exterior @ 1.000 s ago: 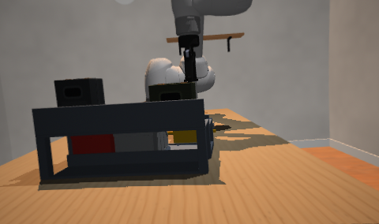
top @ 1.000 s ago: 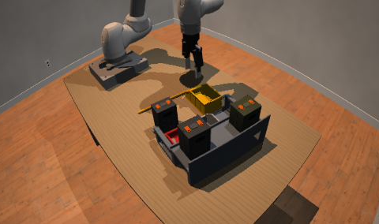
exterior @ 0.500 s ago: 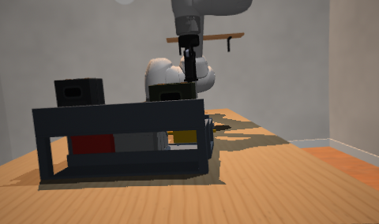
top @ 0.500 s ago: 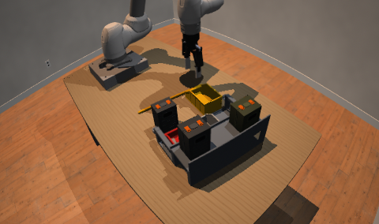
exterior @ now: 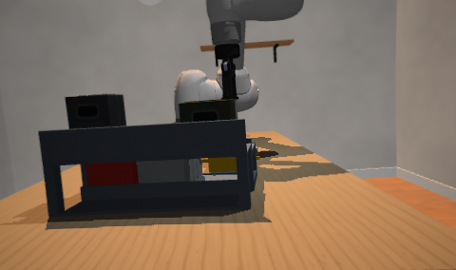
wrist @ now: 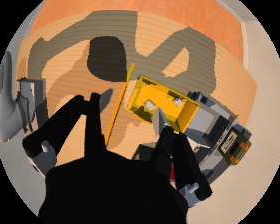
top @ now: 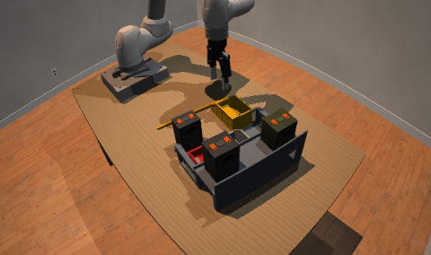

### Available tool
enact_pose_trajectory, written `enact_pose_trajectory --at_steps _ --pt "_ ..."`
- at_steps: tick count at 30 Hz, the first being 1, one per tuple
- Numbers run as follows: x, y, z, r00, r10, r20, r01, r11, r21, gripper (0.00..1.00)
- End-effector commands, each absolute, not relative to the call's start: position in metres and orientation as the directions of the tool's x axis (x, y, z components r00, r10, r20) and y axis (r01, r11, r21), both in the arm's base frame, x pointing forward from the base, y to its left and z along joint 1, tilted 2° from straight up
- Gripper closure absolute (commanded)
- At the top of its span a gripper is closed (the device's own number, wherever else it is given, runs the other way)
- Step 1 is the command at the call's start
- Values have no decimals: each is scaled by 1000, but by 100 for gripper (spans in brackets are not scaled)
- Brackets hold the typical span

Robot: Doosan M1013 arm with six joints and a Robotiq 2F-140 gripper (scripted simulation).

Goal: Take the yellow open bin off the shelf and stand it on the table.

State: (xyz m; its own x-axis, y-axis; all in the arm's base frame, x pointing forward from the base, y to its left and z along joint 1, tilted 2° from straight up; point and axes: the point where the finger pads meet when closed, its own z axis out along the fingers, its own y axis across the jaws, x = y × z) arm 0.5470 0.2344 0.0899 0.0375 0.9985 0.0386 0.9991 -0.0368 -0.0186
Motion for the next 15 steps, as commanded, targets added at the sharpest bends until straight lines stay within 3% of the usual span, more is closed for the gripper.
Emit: enact_pose_trajectory --at_steps 1,15 --pt "547 234 88 37 999 39 999 -37 -19 43" --pt "547 234 86 37 999 39 999 -37 -19 43"
